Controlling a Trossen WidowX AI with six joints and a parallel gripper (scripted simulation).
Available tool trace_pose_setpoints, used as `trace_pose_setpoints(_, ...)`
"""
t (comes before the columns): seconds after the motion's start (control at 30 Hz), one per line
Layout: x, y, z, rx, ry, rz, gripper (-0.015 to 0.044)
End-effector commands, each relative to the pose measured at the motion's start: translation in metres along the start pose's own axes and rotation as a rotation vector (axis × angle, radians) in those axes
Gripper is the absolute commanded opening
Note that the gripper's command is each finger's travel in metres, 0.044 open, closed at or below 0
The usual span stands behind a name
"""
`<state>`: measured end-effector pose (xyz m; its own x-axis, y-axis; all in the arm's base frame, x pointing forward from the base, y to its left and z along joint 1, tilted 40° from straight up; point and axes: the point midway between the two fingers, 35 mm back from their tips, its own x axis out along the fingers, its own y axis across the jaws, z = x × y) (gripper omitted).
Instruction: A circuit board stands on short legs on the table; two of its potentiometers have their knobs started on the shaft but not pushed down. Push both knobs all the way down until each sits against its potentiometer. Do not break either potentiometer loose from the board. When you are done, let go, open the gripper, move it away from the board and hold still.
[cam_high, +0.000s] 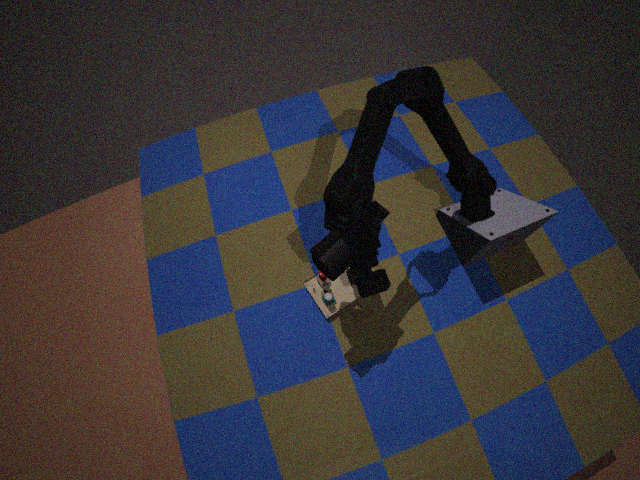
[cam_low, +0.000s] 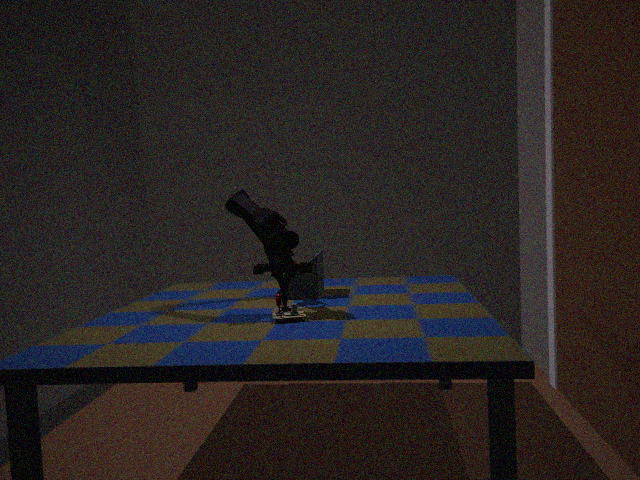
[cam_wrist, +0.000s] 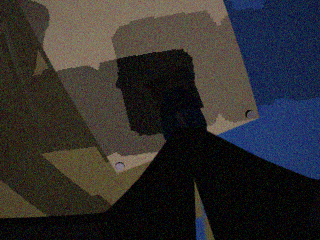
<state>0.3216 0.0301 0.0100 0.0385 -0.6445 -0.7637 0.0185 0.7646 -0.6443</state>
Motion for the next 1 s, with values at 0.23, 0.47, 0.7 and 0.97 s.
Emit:
trace_pose_setpoints(0.23,-0.007,0.0,0.0,-0.002,-0.002,-0.003,0.0079)
trace_pose_setpoints(0.47,-0.01,0.005,0.003,-0.001,-0.018,0.013,0.0157)
trace_pose_setpoints(0.7,-0.026,0.02,0.02,-0.136,-0.076,0.063,0.0)
trace_pose_setpoints(0.97,-0.034,0.017,0.035,-0.409,-0.07,0.043,0.0)
